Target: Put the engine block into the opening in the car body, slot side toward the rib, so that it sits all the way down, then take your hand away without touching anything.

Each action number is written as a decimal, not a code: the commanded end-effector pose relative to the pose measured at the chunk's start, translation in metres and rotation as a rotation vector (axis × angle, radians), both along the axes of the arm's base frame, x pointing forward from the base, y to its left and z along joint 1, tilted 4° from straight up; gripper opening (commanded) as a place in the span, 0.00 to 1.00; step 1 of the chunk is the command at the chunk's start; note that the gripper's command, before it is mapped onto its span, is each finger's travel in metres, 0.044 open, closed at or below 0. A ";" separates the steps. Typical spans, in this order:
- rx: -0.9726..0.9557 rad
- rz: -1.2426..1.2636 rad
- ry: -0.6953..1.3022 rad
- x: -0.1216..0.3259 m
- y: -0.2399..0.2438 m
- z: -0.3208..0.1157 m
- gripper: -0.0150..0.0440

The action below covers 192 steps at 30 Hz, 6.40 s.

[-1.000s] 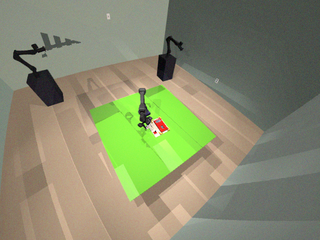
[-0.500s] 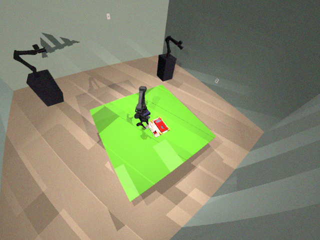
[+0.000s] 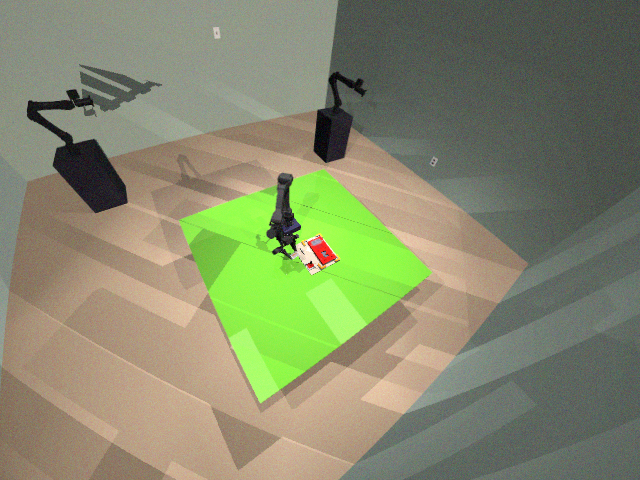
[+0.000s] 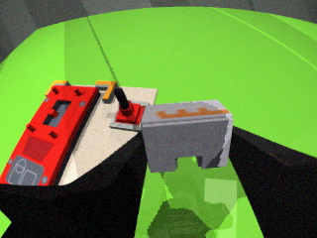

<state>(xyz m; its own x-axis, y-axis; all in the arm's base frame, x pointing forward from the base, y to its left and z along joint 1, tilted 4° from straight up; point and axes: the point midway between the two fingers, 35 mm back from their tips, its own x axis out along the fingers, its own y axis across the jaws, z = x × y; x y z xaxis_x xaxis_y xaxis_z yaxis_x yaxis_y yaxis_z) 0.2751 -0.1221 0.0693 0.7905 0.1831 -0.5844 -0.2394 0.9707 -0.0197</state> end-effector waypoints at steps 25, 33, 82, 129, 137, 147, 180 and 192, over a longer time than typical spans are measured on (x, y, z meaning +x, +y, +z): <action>0.001 0.003 -0.007 -0.004 -0.001 -0.068 0.25; 0.002 0.003 -0.006 -0.005 -0.002 -0.088 0.25; 0.000 0.008 -0.016 -0.001 -0.002 -0.084 0.43; 0.005 -0.004 0.020 -0.027 -0.010 -0.054 1.00; 0.022 -0.021 0.272 -0.010 -0.014 -0.060 1.00; -0.036 -0.026 0.594 0.002 -0.010 -0.054 1.00; -0.241 -0.012 0.961 0.019 0.003 -0.039 1.00; -0.241 -0.012 0.961 0.018 0.003 -0.058 1.00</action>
<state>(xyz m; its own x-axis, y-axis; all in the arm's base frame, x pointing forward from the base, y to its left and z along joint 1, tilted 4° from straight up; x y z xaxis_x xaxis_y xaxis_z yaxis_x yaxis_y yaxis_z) 0.2950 -0.1192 0.0156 -0.0344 -0.0272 -0.9990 -0.2480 0.9686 -0.0179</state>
